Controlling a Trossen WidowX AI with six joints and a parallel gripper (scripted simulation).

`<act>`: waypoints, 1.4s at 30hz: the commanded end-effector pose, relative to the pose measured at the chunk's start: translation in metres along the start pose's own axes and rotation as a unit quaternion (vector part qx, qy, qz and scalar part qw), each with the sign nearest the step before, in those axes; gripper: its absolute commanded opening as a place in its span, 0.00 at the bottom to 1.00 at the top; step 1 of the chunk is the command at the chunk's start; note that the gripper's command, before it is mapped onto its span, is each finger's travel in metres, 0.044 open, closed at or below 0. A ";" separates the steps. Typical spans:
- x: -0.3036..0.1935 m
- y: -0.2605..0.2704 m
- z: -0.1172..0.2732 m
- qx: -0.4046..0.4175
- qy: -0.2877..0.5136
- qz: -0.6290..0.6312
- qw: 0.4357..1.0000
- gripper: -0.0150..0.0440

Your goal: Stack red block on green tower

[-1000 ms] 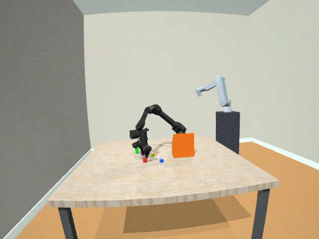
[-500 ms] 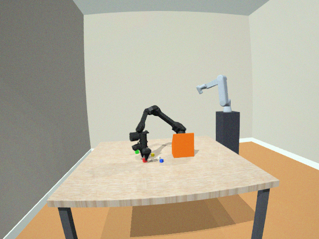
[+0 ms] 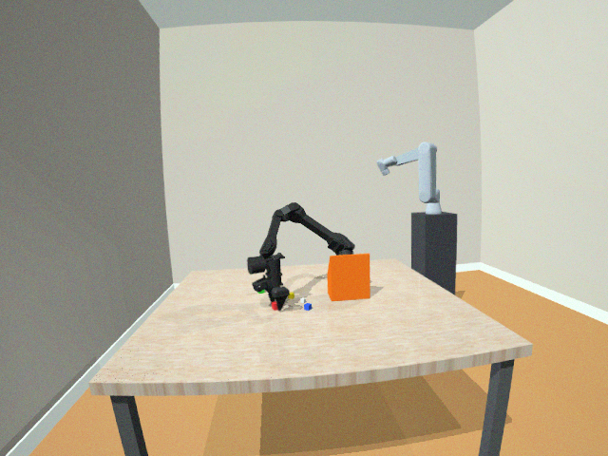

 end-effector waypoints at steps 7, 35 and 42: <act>-0.001 0.000 -0.001 -0.003 0.000 0.002 1.000 1.00; 0.000 0.001 0.023 -0.002 0.000 0.002 1.000 0.25; 0.000 0.002 0.058 -0.001 0.000 0.002 1.000 0.25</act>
Point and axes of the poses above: the point midway between the two fingers, 35 mm back from their tips, its own z axis back along the fingers, its own y axis across the jaws, x = y × z, the point moved 7 cm from there along z, back along the fingers, and after that the axes turned 15 degrees about -z, right-handed, at the moved point
